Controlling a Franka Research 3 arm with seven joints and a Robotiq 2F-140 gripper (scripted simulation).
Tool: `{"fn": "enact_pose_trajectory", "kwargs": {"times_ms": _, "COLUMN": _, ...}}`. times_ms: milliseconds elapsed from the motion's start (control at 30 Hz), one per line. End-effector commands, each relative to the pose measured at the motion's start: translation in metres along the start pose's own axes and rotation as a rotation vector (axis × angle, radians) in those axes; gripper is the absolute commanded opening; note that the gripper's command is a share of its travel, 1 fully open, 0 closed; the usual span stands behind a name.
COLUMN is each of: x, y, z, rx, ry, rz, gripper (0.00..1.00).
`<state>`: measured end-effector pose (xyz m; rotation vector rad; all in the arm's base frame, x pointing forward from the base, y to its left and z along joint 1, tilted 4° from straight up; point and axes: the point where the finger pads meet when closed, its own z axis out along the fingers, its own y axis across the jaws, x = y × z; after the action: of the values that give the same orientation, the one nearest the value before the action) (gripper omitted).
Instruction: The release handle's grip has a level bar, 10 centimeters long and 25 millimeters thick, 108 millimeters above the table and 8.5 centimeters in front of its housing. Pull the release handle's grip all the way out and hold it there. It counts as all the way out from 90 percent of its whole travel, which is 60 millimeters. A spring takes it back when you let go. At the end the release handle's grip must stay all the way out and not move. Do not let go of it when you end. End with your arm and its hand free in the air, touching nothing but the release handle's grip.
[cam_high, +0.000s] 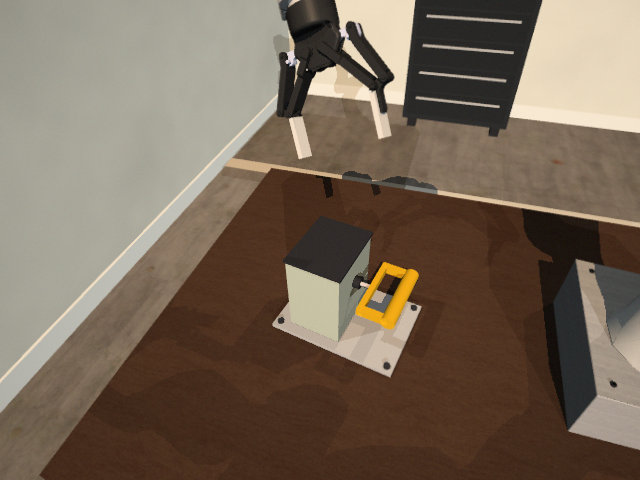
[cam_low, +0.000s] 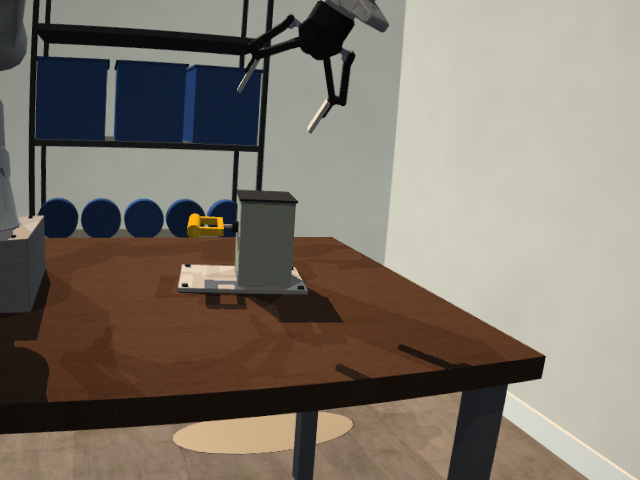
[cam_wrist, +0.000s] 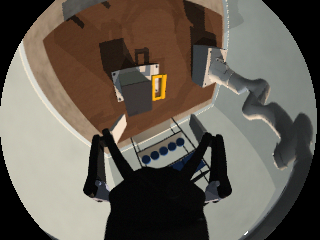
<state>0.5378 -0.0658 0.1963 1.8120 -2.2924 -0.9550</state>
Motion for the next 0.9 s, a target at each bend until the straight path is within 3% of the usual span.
{"fn": "enact_pose_trajectory", "kwargs": {"times_ms": 0, "x": -0.008, "y": 0.002, "z": 0.001, "rx": 0.040, "ry": 0.045, "rz": -0.182, "gripper": 1.00}}
{"fn": "enact_pose_trajectory", "kwargs": {"times_ms": 400, "x": -0.035, "y": 0.027, "z": 0.012, "rx": 0.045, "ry": 0.195, "rz": -0.446, "gripper": 1.00}}
{"fn": "enact_pose_trajectory", "kwargs": {"times_ms": 467, "x": -0.035, "y": 0.027, "z": 0.012, "rx": 0.045, "ry": 0.195, "rz": -0.446, "gripper": 1.00}}
{"fn": "enact_pose_trajectory", "kwargs": {"times_ms": 500, "x": -0.039, "y": 0.032, "z": 0.015, "rx": 0.041, "ry": 0.230, "rz": -0.506, "gripper": 1.00}}
{"fn": "enact_pose_trajectory", "kwargs": {"times_ms": 867, "x": -0.007, "y": 0.033, "z": 0.043, "rx": -0.037, "ry": 0.248, "rz": -0.713, "gripper": 1.00}}
